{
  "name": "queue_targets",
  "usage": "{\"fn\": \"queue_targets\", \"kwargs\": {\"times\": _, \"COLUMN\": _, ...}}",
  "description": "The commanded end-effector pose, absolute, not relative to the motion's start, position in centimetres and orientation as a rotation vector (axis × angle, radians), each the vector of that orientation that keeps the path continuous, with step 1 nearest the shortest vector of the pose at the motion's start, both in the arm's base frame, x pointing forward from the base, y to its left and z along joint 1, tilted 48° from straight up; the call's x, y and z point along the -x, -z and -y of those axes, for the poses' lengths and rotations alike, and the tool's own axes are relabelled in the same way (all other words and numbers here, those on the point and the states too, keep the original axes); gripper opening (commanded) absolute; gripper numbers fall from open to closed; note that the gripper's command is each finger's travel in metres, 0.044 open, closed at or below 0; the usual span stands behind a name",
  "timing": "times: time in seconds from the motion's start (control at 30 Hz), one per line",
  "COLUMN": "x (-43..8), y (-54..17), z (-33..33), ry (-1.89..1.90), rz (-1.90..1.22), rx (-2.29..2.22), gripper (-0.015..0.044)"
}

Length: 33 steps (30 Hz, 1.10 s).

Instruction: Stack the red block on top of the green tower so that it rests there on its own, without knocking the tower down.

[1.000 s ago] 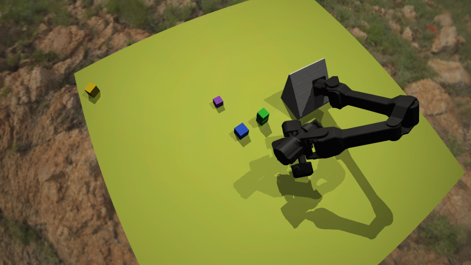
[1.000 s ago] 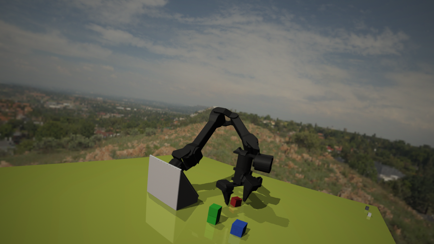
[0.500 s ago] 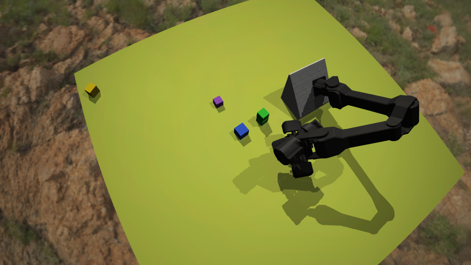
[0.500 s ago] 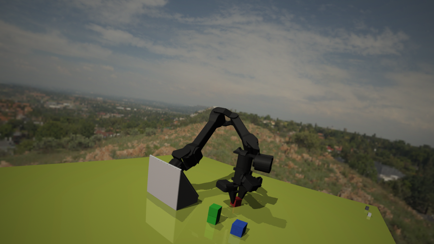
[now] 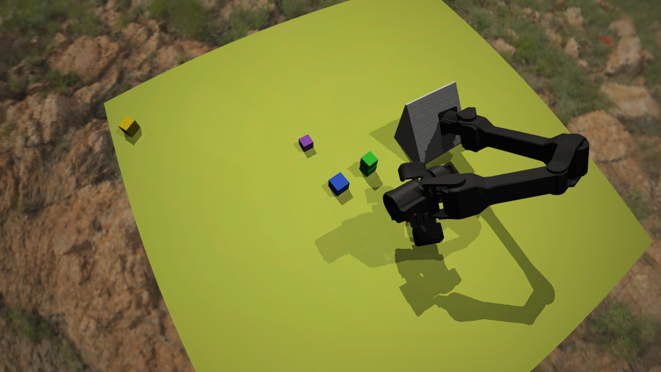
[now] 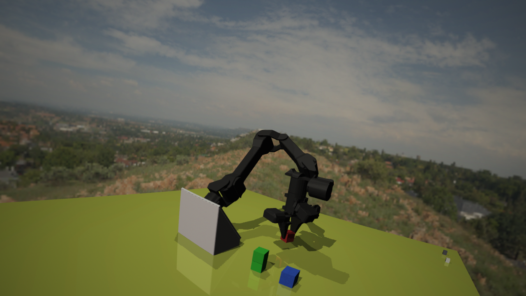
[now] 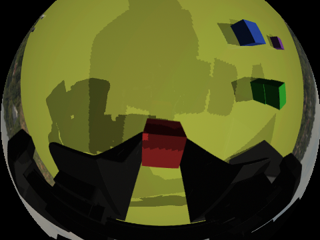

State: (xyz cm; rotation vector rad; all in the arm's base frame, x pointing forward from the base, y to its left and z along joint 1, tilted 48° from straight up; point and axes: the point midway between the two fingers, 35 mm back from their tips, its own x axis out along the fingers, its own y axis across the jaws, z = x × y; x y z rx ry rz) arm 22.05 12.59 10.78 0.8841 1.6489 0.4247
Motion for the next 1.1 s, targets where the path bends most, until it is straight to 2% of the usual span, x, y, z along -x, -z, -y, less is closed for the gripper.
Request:
{"fn": "queue_targets", "kwargs": {"times": 0.0, "x": -22.2, "y": -11.9, "z": -11.5, "ry": -0.431, "rz": -1.644, "rx": -0.887, "gripper": 0.0000}}
{"fn": "queue_targets", "kwargs": {"times": 0.57, "x": -22.5, "y": -16.4, "z": -6.4, "ry": -0.429, "rz": -1.646, "rx": -0.887, "gripper": 0.0000}}
{"fn": "queue_targets", "kwargs": {"times": 1.07, "x": -24.1, "y": -13.9, "z": -3.9, "ry": -0.417, "rz": -1.644, "rx": -0.880, "gripper": 0.0000}}
